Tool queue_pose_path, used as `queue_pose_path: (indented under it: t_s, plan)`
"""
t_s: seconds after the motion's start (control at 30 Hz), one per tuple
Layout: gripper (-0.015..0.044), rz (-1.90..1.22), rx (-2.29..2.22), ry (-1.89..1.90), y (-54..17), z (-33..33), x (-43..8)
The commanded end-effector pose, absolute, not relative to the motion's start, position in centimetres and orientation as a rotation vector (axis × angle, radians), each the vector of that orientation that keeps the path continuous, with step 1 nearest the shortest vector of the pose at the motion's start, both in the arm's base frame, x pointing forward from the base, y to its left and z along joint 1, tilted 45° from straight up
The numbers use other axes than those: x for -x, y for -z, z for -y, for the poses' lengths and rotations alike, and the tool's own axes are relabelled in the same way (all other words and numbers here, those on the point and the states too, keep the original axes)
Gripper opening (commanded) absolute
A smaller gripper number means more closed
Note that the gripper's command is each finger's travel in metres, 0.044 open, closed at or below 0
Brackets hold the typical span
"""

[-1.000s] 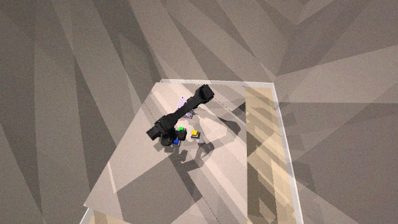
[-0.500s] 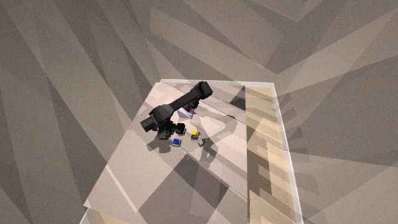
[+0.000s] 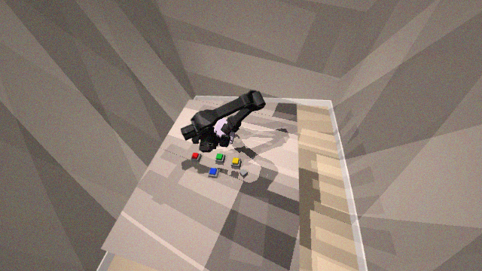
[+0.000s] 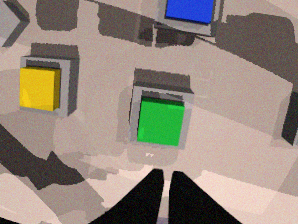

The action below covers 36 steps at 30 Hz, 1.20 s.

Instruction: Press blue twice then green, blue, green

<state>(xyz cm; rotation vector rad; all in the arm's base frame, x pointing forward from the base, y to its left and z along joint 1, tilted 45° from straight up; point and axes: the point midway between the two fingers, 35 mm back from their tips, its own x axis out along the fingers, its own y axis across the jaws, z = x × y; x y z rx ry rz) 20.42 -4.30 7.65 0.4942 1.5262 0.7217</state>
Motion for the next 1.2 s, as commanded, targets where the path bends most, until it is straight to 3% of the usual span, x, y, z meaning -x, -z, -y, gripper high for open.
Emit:
queue_pose_path:
  t_s: [0.0, 1.17]
  plan:
    - [0.002, -1.531, -0.494, -0.724, -5.6, 2.3, -19.9]
    - [0.002, -1.529, -0.496, -0.728, -1.2, -2.2, -19.1]
